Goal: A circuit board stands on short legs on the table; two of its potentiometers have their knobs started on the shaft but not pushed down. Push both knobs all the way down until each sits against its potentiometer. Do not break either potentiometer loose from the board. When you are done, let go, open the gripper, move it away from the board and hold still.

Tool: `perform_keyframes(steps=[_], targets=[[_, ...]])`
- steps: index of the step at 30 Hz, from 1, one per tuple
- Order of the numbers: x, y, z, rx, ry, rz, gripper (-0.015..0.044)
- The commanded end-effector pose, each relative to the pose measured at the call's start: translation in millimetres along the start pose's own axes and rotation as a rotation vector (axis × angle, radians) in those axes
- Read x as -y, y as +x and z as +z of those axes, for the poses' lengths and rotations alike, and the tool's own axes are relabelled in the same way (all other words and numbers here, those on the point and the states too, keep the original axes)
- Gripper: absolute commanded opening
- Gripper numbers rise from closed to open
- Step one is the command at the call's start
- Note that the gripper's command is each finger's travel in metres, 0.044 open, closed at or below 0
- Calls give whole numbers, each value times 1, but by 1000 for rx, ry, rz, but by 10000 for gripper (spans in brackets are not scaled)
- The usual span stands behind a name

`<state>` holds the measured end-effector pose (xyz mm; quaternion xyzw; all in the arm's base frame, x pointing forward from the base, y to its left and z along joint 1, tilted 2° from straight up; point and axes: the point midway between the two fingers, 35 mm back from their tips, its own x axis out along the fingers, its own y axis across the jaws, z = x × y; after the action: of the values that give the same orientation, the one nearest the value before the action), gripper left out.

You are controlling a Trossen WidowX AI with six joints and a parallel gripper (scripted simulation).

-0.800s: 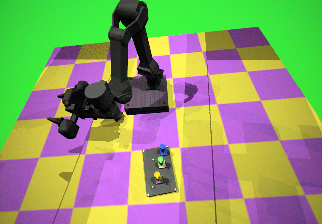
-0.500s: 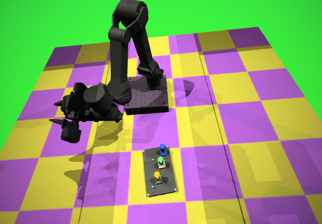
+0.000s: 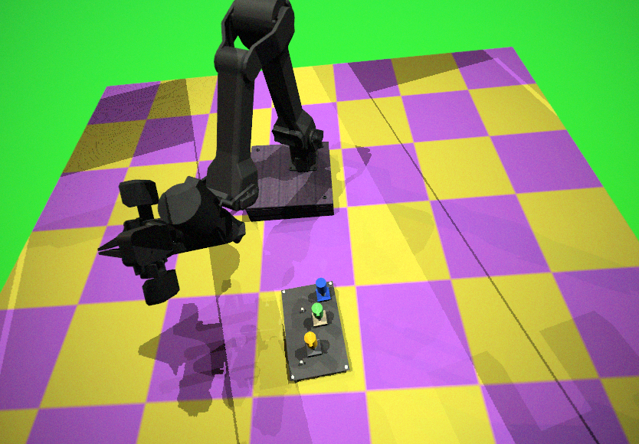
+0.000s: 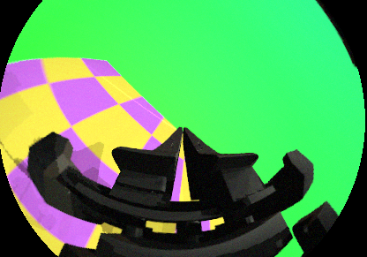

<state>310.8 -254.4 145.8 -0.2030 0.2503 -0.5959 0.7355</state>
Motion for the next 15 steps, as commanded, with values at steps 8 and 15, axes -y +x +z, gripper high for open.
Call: perform_keyframes(steps=[8,15], targets=[[-39,-8,17,34,-364,165,0],[-61,-17,24,68,-583,261,0]])
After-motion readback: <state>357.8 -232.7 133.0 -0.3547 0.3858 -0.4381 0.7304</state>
